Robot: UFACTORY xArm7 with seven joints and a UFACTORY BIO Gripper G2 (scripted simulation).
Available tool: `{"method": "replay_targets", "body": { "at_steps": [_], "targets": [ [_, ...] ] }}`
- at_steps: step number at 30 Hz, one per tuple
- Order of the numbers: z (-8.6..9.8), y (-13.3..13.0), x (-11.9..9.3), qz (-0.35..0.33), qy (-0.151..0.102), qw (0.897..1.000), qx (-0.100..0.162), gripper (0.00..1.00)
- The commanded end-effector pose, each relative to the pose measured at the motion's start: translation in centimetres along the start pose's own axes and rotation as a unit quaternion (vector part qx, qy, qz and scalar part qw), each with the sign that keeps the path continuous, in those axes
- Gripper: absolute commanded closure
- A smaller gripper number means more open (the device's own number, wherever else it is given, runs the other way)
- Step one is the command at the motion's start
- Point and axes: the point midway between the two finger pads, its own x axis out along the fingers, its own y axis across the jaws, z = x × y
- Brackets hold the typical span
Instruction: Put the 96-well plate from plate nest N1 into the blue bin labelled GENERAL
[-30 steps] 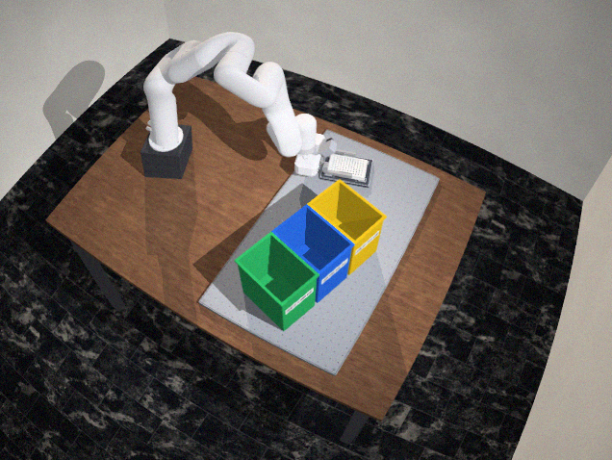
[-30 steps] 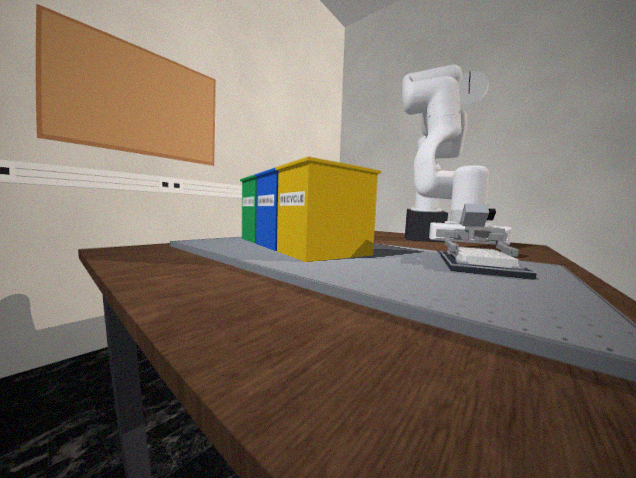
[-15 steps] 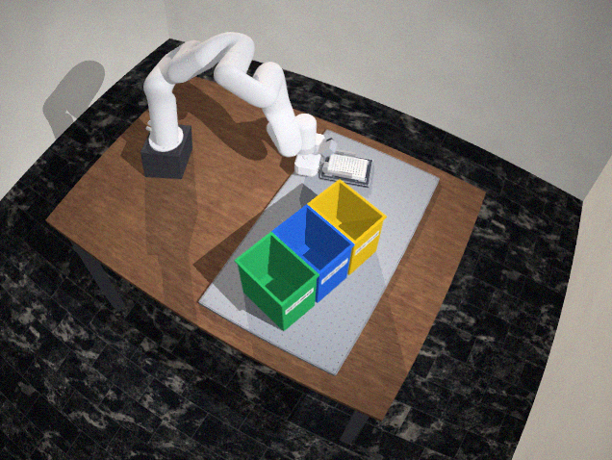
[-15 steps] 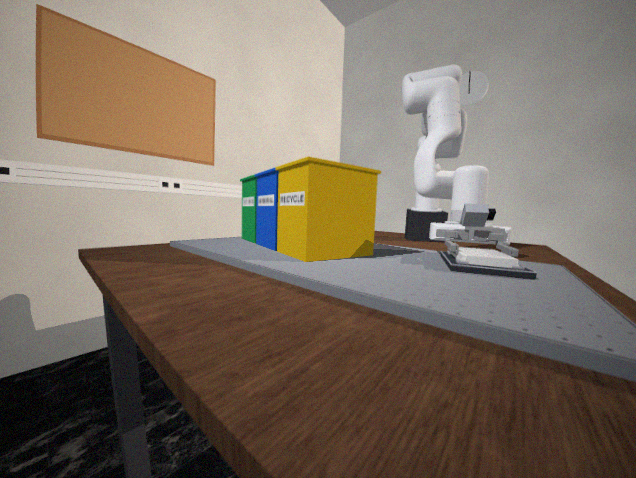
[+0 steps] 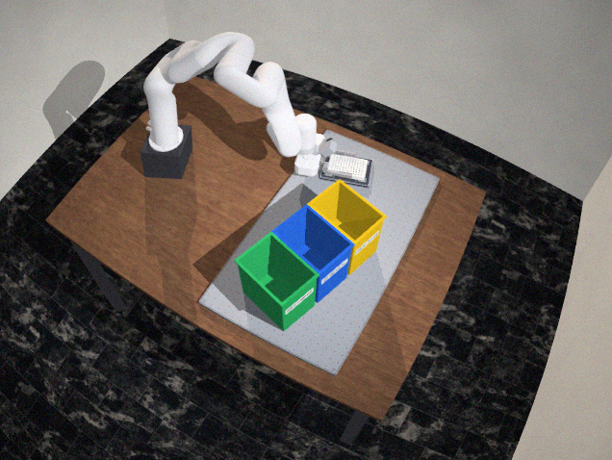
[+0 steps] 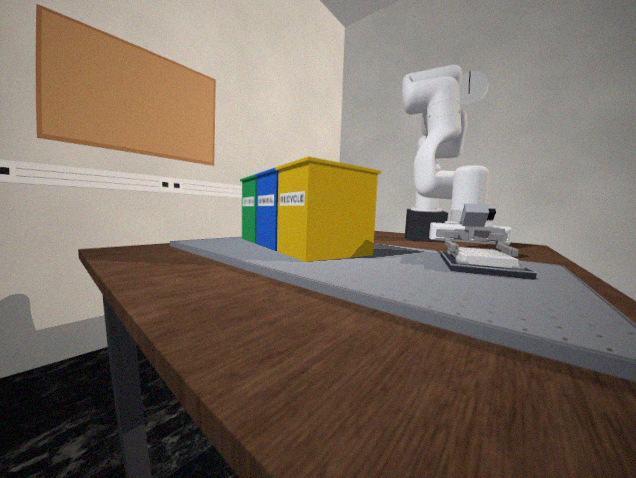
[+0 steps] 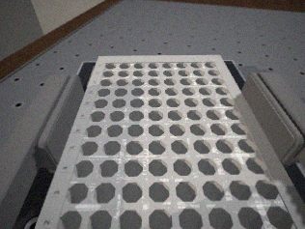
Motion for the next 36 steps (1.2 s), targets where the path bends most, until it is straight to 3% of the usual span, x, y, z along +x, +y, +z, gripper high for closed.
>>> {"method": "replay_targets", "body": {
  "at_steps": [1, 36],
  "targets": [
    [0.2, 0.0, 0.2, 0.0, -0.002, 1.0, 0.0, 1.0],
    [2.1, 0.0, 0.2, 0.0, -0.002, 1.0, 0.0, 1.0]
  ]
}}
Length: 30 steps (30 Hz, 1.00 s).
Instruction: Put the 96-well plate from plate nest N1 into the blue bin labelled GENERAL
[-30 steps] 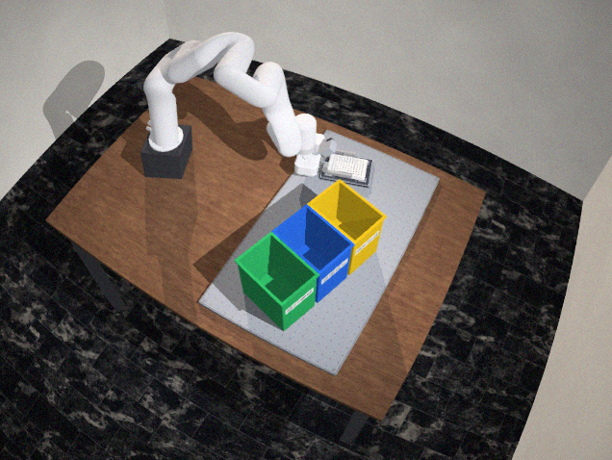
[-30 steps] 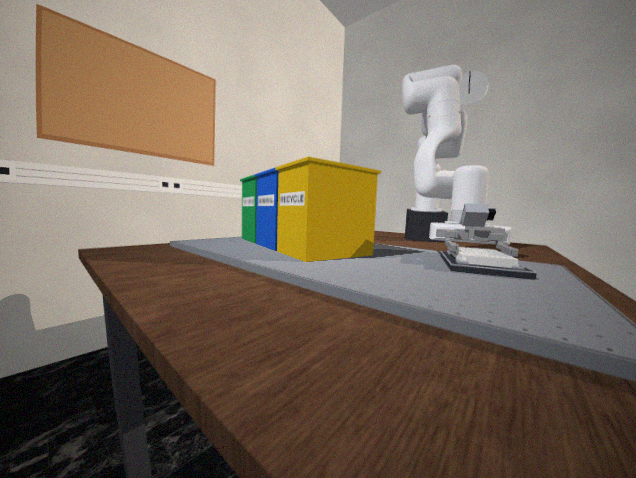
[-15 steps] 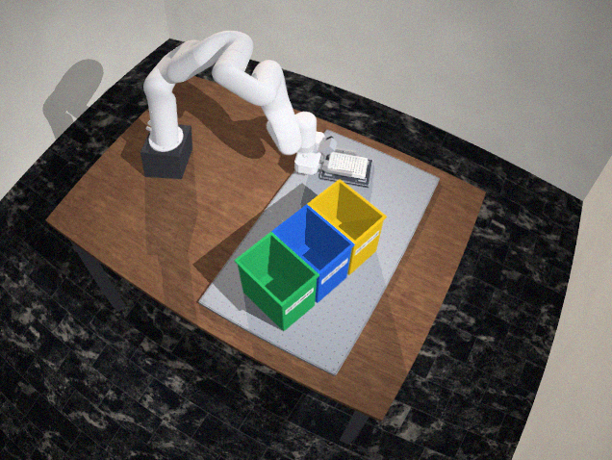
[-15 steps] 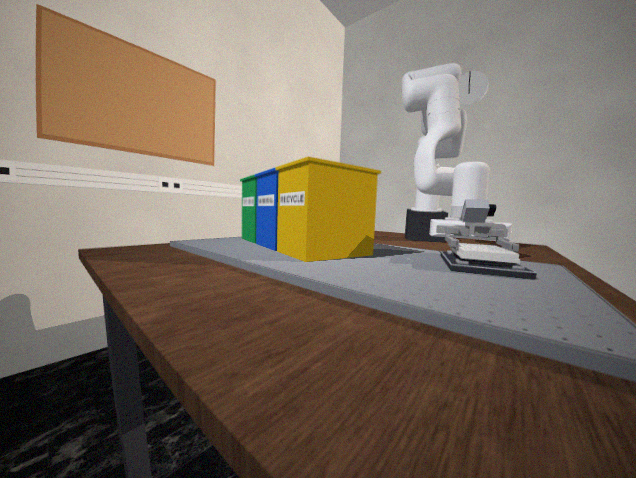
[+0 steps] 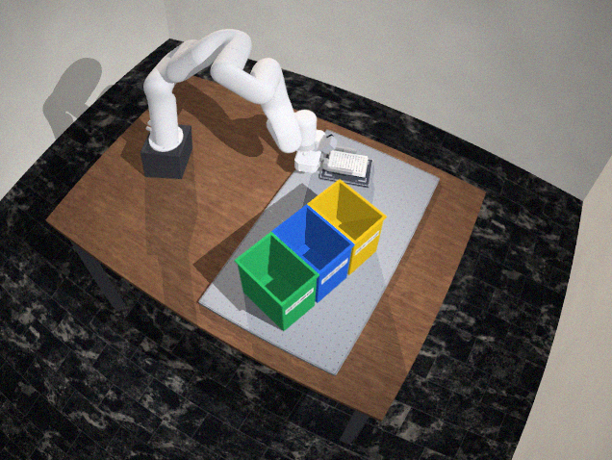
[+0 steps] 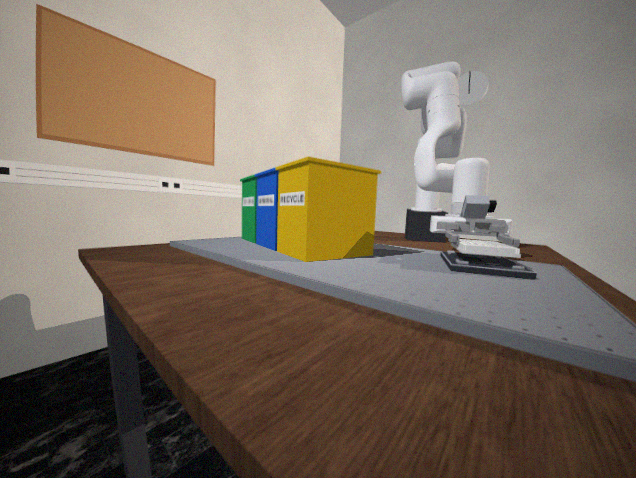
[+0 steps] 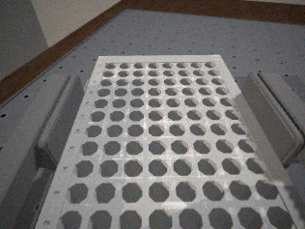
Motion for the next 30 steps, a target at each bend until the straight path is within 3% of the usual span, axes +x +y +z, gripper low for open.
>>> {"method": "replay_targets", "body": {
  "at_steps": [1, 9, 30],
  "targets": [
    [0.5, 0.0, 0.2, 0.0, -0.002, 1.0, 0.0, 1.0],
    [0.5, 0.0, 0.2, 0.0, -0.002, 1.0, 0.0, 1.0],
    [3.6, 0.0, 0.2, 0.0, -0.002, 1.0, 0.0, 1.0]
  ]
}}
